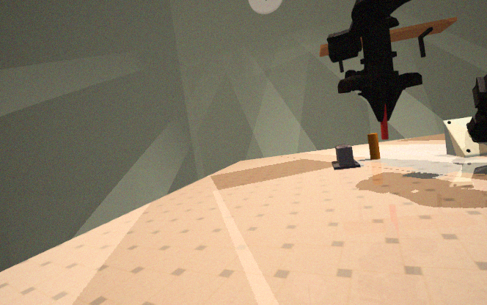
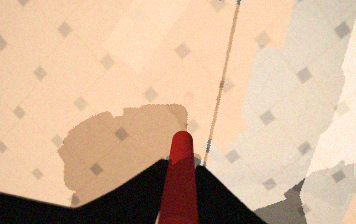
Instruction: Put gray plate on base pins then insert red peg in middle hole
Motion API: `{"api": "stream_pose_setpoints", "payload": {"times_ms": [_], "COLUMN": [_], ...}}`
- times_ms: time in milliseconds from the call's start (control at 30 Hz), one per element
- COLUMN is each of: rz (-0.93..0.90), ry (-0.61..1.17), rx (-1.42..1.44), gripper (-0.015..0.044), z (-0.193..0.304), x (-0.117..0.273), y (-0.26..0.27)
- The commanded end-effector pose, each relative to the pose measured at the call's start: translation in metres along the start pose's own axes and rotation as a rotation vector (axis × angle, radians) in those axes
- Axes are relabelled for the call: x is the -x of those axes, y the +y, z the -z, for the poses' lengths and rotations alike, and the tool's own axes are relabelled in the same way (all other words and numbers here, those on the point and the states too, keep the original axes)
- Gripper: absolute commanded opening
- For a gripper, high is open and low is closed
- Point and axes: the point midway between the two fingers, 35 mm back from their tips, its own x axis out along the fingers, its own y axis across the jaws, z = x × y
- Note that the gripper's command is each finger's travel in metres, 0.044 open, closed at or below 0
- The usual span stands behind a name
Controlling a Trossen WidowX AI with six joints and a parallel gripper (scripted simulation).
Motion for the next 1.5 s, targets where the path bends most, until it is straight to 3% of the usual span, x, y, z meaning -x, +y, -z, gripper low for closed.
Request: {"api": "stream_pose_setpoints", "payload": {"times_ms": [0, 1467], "rz": [0.001, 0.025], "ry": [-0.008, 0.017], "rx": [0.006, 0.024], "gripper": [0.0000, 0.0000], "z": [-0.013, -0.147], "x": [0.003, -0.001], "y": [0.003, 0.001]}}
